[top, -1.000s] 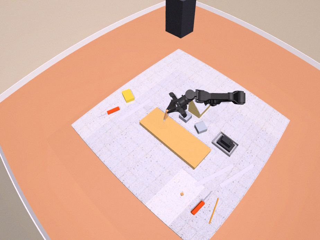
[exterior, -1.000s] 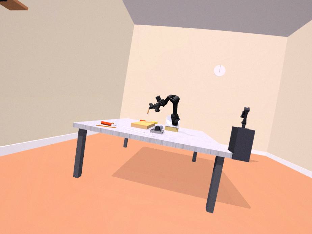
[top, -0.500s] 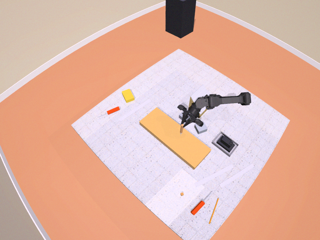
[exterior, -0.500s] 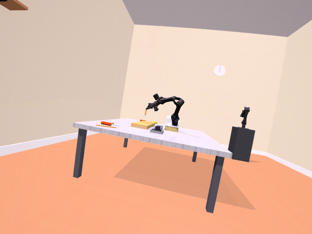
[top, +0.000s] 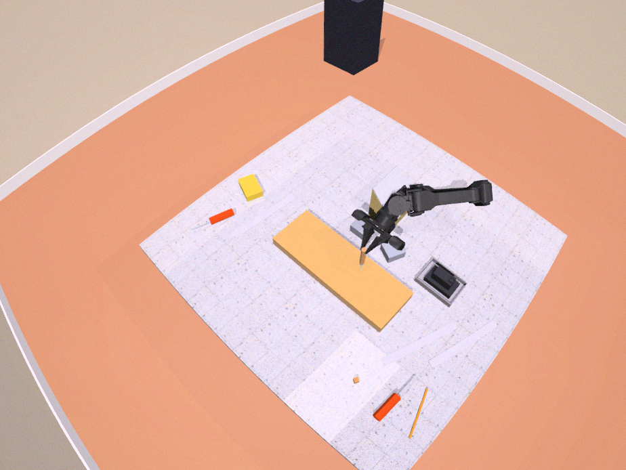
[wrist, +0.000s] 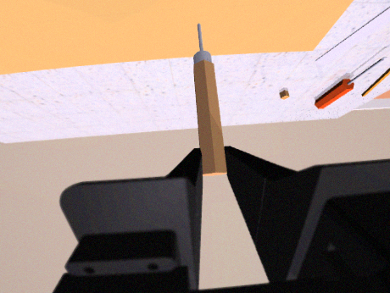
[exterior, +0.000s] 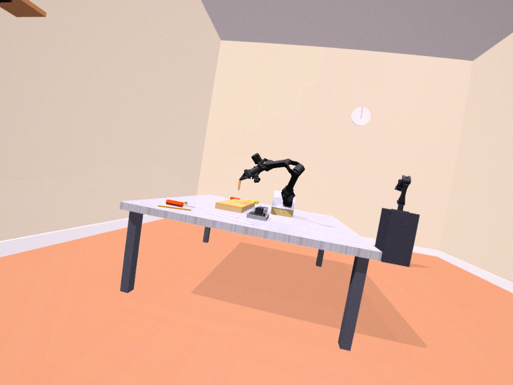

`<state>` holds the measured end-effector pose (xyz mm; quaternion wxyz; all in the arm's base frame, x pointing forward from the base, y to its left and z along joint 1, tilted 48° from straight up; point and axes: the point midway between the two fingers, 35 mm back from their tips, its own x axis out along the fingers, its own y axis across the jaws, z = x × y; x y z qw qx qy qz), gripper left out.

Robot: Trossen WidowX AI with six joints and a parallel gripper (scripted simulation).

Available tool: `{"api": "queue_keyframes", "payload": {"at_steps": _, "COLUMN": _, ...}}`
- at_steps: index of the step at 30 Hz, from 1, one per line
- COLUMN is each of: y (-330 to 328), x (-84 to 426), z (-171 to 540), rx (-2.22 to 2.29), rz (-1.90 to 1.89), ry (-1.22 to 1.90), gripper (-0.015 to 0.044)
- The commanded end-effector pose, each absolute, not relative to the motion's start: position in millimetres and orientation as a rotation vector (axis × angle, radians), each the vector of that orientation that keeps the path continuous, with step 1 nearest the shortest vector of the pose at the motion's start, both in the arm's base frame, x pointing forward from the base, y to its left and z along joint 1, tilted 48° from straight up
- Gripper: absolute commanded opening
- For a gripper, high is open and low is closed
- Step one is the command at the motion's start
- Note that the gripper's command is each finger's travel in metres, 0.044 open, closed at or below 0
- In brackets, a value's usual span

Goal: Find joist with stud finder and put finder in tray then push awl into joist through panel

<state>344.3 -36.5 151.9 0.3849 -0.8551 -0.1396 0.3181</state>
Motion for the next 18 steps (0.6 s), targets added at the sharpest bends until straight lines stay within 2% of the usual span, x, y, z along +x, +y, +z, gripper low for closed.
{"api": "queue_keyframes", "payload": {"at_steps": 1, "y": -35.4, "x": 345.6, "z": 153.6, "rx": -2.188, "rz": 0.803, "ry": -0.363, "gripper": 0.0}}
{"api": "queue_keyframes", "payload": {"at_steps": 18, "y": -26.2, "x": 346.0, "z": 145.0, "rx": -2.188, "rz": 0.805, "ry": -0.363, "gripper": 0.0}}
